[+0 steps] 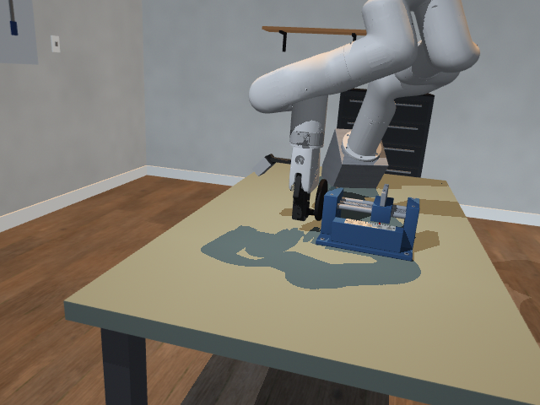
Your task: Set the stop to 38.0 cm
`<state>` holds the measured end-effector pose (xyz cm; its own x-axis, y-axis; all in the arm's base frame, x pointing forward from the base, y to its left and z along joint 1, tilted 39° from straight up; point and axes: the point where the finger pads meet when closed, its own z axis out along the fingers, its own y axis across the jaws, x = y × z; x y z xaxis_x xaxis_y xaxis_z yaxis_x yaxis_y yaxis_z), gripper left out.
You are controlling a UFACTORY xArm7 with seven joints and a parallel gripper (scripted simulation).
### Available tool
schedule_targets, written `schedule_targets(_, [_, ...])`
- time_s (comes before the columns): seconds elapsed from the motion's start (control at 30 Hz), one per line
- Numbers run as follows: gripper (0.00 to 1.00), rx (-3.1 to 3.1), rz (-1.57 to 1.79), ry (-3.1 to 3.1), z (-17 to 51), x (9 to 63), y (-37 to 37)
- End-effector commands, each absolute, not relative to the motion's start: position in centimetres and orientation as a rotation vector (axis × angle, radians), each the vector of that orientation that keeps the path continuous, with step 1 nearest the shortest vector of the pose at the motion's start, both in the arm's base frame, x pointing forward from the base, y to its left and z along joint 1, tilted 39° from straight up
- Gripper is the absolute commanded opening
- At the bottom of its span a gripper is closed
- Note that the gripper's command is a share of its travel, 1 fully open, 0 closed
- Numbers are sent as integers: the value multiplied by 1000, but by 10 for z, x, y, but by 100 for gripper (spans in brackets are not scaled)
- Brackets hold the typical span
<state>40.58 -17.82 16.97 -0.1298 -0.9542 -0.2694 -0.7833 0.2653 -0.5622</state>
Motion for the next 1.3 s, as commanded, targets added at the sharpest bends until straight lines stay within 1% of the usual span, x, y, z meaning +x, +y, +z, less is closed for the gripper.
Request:
schedule_targets(0.0, [6,-1563,-382,1963,177,405,-181])
schedule_targets(0.27, [6,-1563,-382,1963,188,402,-184])
schedule_targets(0.6, [6,-1563,-382,1963,206,384,-186])
schedule_targets(1.27, [6,-1563,-382,1963,206,354,-182])
